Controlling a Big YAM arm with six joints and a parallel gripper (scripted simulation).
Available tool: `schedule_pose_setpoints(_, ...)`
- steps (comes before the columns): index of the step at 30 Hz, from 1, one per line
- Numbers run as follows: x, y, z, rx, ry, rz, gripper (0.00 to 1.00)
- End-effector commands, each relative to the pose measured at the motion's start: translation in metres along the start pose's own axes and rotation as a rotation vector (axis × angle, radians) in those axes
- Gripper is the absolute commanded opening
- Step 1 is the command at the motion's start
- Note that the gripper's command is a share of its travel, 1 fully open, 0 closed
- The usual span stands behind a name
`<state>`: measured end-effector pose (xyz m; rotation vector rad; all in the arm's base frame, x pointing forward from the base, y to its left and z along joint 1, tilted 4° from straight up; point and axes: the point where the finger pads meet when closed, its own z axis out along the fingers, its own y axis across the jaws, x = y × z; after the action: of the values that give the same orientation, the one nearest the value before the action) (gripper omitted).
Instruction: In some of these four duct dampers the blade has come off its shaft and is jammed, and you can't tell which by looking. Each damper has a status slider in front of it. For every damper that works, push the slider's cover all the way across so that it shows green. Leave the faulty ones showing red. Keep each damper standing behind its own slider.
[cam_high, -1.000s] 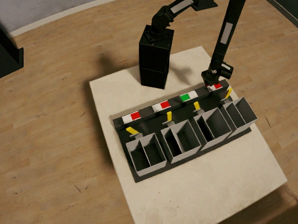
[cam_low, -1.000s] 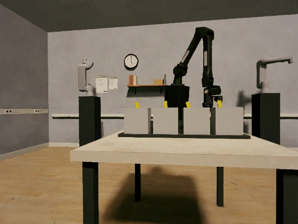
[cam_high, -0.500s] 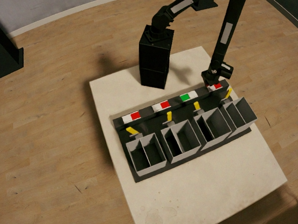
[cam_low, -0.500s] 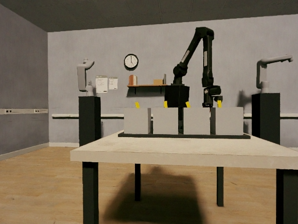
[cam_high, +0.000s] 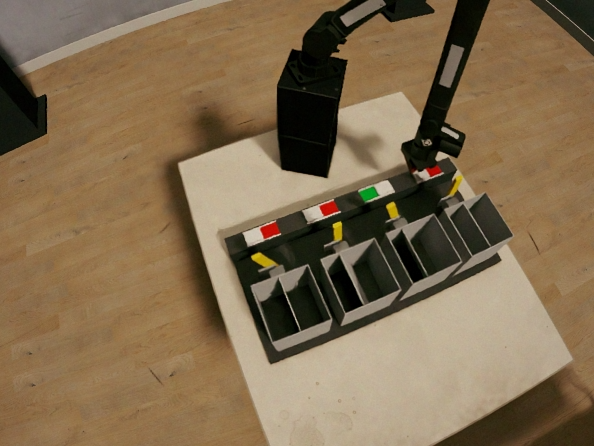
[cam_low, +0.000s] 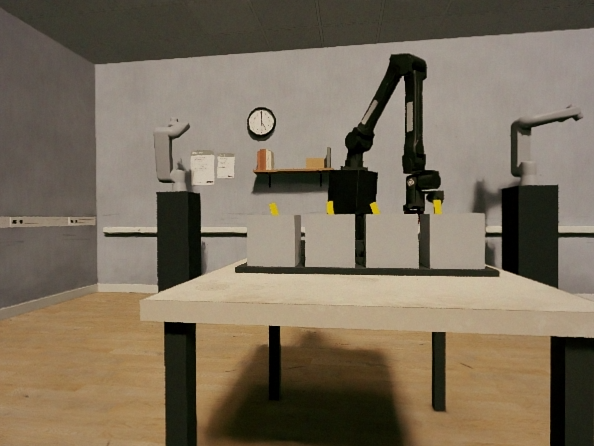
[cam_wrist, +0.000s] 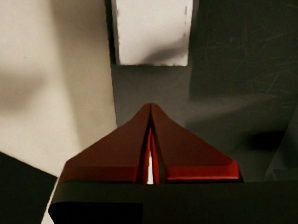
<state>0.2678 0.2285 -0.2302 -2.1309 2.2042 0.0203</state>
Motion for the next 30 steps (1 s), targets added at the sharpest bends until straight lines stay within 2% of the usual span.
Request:
schedule_pose_setpoints(1,-0.0055,-0.0031,-0.0033,0.013,-0.008,0.003,0.0)
schedule_pose_setpoints(14,-0.0053,-0.0029,-0.0028,0.012,-0.008,0.003,0.0)
schedule_pose_setpoints(24,-0.0027,-0.0001,0.006,0.004,-0.001,0.003,0.0)
schedule_pose_setpoints(27,-0.0036,-0.001,0.006,0.008,-0.004,0.003,0.0)
schedule_pose_setpoints(28,-0.0082,-0.0058,-0.0012,0.018,-0.013,0.003,0.0)
schedule_pose_setpoints(30,-0.0053,-0.0027,0.0057,0.011,-0.007,0.003,0.0)
